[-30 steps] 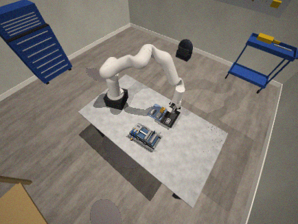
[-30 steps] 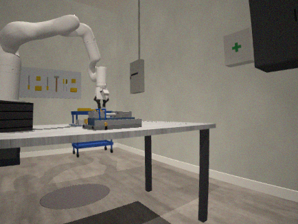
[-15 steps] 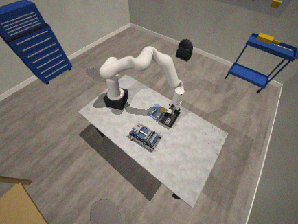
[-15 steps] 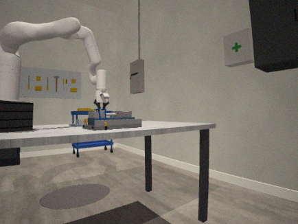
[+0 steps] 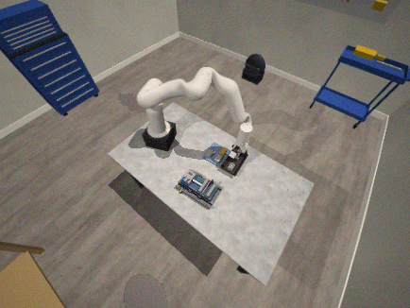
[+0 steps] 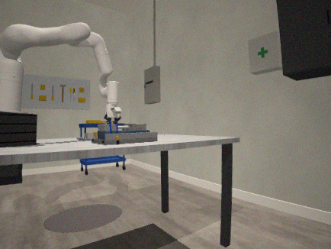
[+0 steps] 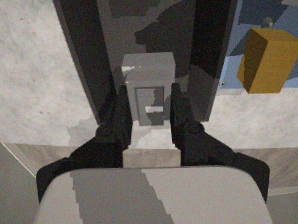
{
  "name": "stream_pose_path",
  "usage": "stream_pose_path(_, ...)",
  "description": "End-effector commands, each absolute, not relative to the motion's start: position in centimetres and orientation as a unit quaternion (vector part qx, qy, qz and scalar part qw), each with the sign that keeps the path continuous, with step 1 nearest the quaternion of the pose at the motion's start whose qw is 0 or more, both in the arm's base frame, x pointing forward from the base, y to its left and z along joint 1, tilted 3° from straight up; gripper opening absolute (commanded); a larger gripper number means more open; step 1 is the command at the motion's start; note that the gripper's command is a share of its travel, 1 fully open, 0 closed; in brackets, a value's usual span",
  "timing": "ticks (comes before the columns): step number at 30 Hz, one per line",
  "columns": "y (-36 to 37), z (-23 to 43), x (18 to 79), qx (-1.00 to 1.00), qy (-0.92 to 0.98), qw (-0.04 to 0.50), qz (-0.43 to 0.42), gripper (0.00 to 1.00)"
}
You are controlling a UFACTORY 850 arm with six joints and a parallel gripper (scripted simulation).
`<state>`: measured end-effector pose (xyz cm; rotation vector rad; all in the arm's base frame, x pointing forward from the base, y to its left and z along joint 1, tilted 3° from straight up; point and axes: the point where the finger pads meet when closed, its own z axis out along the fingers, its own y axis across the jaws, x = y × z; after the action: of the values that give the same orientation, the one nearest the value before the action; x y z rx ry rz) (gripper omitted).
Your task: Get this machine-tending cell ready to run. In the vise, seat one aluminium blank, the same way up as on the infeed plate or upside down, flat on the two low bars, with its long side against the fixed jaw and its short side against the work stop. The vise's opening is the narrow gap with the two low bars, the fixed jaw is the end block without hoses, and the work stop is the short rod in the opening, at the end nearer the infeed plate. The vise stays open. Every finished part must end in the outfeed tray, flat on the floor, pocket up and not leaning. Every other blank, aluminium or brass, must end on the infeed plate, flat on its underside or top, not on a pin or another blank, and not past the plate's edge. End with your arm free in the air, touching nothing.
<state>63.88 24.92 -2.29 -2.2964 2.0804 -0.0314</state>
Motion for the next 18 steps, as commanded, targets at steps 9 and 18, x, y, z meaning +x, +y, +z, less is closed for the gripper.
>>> stream_pose_path(9, 25.0, -3.7, 64.1, -0.741, 0.671, 0.022, -0.011, 0.00)
stream_pose_path(18, 25.0, -4.4, 64.1, -0.741, 0.671, 0.022, -0.011, 0.00)
